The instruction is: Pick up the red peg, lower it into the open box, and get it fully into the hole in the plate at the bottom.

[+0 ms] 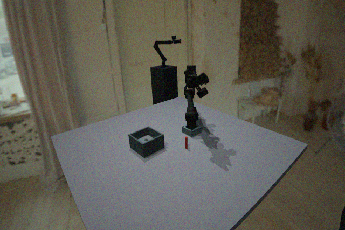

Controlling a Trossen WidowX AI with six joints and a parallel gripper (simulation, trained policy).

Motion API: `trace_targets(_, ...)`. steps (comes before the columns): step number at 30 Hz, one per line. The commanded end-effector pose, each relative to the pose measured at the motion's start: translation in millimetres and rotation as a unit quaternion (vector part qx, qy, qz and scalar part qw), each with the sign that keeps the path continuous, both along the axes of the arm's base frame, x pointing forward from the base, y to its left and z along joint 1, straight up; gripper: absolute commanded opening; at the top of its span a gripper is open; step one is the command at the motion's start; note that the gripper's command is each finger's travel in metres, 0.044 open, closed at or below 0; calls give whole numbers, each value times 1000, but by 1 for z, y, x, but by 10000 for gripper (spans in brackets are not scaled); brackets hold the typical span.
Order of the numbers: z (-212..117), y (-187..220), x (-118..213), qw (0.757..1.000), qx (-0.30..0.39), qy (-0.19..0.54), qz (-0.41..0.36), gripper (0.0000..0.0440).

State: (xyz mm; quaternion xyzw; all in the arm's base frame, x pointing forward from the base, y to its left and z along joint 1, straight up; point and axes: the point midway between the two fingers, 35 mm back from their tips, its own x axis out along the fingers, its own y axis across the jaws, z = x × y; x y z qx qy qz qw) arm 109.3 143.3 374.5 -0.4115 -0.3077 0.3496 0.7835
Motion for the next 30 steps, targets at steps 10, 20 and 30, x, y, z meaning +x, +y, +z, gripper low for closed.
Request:
trace_targets(10,-39,0,37,976,41,207,-60,440)
trace_targets(20,-74,-3,57,924,82,356,-118,440)
trace_targets(30,-111,-10,71,844,128,486,-186,440)
